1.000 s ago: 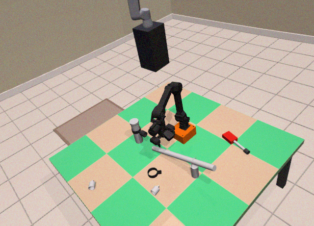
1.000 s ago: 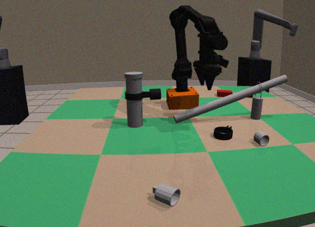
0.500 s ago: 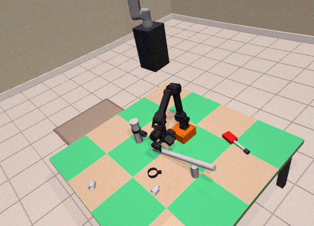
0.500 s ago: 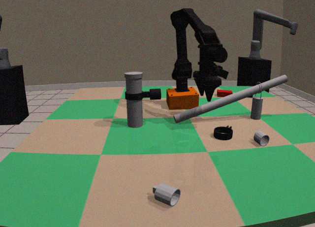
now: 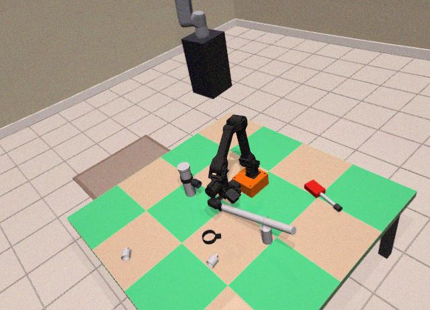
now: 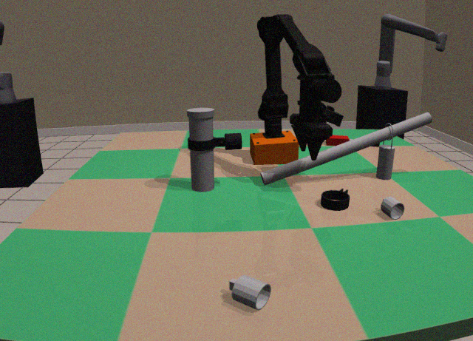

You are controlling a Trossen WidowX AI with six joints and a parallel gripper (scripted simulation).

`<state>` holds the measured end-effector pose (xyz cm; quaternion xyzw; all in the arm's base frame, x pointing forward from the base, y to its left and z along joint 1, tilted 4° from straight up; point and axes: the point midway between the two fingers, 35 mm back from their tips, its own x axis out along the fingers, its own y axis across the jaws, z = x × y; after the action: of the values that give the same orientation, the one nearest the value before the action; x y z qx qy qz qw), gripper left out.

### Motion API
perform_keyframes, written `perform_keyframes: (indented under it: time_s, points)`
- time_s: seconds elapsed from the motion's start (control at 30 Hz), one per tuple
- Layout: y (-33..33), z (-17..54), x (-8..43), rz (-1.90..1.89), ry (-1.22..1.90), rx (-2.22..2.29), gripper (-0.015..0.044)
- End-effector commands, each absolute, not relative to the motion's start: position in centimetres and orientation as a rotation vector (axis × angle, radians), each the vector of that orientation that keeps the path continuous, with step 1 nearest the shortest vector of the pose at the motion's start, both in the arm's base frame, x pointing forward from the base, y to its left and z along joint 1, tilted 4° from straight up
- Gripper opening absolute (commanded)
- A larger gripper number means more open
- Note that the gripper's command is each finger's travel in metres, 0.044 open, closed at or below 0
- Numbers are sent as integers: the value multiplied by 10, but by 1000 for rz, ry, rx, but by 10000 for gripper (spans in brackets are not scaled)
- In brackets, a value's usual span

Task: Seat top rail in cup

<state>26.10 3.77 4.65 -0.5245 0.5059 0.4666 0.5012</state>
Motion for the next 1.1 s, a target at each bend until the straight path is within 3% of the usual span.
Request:
perform_keyframes:
  time_s: [0.0, 0.8, 1.07]
  points:
    - [37, 38, 260, 1136, 1227, -1265, 440]
    - [35, 2, 259, 1137, 1226, -1266, 440]
    - [35, 2, 260, 1137, 1226, -1266, 230]
